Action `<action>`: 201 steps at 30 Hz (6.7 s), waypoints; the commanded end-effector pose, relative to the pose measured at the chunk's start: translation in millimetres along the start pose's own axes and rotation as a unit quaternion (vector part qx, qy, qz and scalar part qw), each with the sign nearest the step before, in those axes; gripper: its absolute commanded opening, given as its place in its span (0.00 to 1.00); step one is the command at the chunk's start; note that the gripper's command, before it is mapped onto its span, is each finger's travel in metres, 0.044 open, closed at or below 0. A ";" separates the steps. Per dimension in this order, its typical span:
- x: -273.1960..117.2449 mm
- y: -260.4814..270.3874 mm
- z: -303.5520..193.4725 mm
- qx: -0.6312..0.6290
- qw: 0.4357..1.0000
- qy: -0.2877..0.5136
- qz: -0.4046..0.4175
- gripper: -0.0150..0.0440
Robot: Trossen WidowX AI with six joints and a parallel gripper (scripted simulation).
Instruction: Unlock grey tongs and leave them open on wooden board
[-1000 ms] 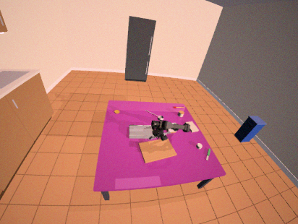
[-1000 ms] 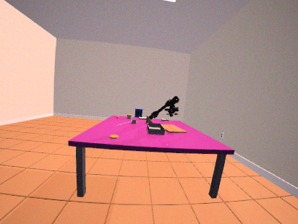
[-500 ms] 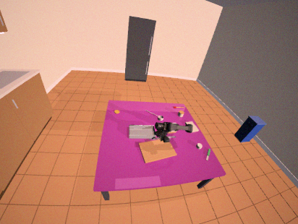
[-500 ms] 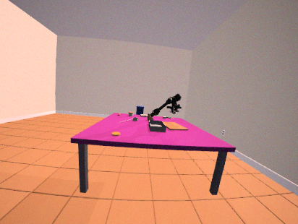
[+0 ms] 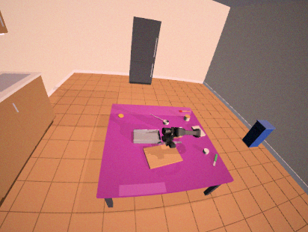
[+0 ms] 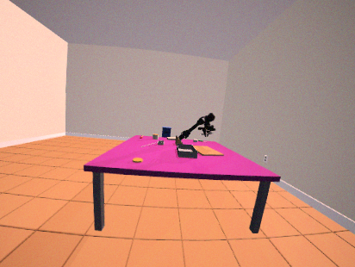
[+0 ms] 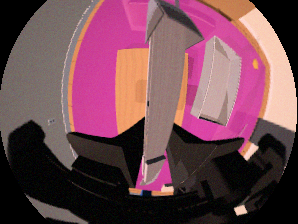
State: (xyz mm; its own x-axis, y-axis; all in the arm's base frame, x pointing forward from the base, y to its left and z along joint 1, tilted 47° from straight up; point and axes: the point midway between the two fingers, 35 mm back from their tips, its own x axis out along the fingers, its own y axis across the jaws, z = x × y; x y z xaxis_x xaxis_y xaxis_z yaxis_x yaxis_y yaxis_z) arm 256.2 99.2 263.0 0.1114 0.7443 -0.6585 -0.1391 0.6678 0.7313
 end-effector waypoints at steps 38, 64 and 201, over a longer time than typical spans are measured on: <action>-23.9 -3.0 -10.8 -0.019 0.919 -0.388 -0.064 0.00; -43.7 5.3 -17.9 -0.005 0.863 -0.504 0.003 0.00; 44.3 2.3 2.7 0.001 0.999 0.050 0.013 0.00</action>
State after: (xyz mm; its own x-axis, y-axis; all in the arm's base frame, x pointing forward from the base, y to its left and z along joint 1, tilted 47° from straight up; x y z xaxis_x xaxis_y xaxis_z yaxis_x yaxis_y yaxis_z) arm 263.3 129.1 241.1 0.0168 0.7607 -0.6489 -0.1406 0.6443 0.7517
